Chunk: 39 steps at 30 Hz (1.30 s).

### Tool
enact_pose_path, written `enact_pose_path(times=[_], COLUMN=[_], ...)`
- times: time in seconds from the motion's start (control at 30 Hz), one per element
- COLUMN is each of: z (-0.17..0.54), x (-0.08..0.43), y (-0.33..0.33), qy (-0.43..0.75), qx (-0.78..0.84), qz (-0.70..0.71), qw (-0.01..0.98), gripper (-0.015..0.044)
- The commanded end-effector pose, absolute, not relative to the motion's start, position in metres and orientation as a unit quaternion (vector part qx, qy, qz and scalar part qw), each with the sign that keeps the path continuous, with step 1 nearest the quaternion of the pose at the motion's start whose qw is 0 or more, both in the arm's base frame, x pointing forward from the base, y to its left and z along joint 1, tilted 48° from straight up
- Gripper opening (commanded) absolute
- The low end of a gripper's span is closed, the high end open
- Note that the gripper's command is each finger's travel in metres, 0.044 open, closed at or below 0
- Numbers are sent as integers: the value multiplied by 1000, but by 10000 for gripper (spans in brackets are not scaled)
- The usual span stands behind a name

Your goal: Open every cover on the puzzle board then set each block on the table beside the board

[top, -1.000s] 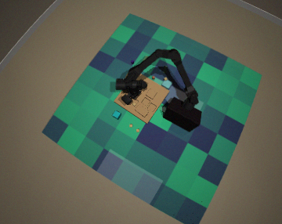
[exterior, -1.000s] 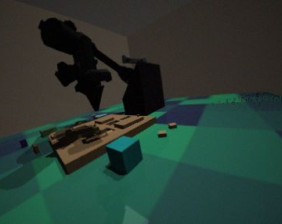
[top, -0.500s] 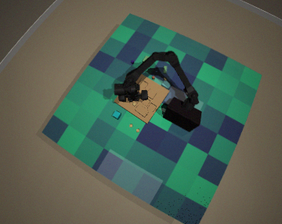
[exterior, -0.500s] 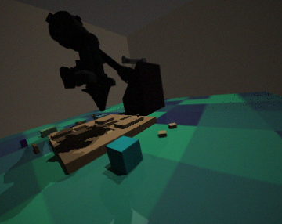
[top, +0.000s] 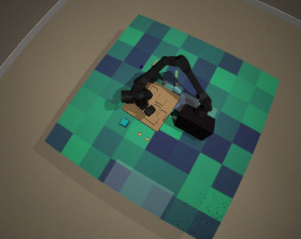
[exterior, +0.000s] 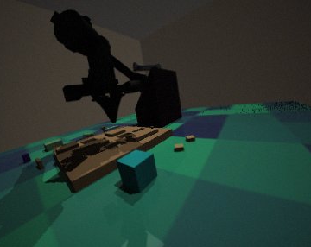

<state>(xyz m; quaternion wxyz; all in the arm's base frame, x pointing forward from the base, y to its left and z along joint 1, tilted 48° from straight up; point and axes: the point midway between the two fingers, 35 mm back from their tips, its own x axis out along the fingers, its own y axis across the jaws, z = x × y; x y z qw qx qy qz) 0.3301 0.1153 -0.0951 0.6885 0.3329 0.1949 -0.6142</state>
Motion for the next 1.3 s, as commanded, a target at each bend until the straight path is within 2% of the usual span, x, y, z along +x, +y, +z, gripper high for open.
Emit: enact_pose_path(times=[0.0,0.1,0.33,0.6,1.27], z=[-98,-98,-98,-98,-106], x=[329,329,328,326,329], y=[115,115,115,115,108], qy=[162,207,402,555,557], qx=[366,317,64,-208,-214], qz=[-626,-612,-506,-332,-327], qw=[669,694,760,734,732], gripper=[0,0,0,0,0])
